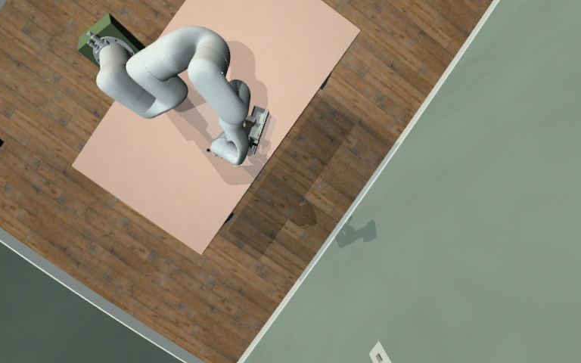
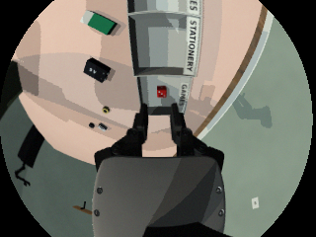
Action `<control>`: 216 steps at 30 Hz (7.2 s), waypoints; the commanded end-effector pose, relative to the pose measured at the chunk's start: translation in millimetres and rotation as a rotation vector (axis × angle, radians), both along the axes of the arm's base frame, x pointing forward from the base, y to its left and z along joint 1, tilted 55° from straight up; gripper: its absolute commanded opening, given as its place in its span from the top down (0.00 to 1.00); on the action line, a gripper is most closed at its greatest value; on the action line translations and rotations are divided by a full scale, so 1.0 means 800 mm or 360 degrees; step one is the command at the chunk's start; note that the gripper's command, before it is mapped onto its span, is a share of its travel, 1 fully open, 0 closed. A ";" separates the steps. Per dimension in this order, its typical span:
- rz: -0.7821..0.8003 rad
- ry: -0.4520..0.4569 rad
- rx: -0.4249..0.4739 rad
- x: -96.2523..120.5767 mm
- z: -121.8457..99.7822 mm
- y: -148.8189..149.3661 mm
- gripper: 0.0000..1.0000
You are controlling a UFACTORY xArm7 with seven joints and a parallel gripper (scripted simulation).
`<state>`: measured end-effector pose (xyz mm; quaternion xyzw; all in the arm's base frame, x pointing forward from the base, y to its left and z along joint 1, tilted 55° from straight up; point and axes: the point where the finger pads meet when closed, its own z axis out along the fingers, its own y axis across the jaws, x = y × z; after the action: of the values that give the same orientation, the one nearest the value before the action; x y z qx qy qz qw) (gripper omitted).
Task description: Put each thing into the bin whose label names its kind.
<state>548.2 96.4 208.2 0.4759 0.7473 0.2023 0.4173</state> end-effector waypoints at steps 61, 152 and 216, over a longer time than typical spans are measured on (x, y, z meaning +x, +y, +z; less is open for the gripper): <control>0.0741 0.0120 -0.1059 -0.085 -0.166 0.098 0.62; 0.0742 0.0120 -0.1059 -0.091 -0.160 0.099 1.00; 0.0001 -0.0002 0.0002 -0.015 -0.048 0.092 1.00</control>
<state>533.1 170.4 171.4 0.4758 0.7472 0.2026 0.4174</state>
